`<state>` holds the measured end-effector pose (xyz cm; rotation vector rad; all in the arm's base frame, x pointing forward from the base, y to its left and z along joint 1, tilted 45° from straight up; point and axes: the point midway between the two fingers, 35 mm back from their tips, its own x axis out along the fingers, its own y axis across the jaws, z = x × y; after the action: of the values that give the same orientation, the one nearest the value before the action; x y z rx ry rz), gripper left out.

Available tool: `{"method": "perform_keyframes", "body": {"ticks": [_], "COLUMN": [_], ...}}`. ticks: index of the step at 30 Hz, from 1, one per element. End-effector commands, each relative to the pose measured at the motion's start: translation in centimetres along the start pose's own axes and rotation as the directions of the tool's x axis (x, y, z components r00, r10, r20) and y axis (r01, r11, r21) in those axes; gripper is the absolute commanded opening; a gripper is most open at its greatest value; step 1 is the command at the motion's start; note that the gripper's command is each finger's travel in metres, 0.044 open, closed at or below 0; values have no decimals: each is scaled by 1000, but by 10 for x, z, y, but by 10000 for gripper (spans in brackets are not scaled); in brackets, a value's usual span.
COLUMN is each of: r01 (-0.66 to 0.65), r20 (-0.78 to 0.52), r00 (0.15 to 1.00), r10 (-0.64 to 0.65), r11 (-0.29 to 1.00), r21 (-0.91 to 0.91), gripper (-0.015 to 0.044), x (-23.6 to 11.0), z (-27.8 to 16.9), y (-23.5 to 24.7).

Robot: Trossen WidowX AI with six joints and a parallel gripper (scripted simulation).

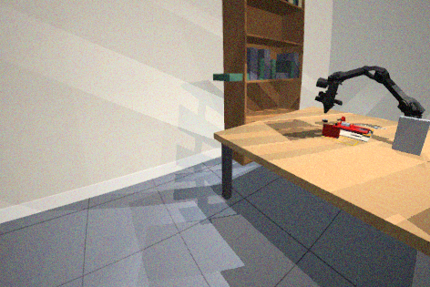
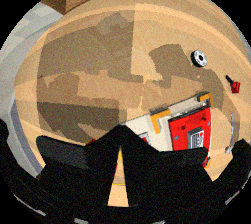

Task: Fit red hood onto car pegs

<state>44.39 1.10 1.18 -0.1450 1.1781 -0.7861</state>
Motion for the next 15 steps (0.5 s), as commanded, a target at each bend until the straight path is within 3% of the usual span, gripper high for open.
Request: {"method": "perform_keyframes", "body": {"ticks": [1,6,15], "r01": [49,62,62], "r20": [-50,-74,-74], "r00": [996,985,985], "r10": [-72,-155,-158], "r11": [929,723,713], "r21": [-367,-688,-698], "gripper": [0,0,0], "x": [6,10,10], "z": [-46,-89,-91], "y": [19,31,31]}}
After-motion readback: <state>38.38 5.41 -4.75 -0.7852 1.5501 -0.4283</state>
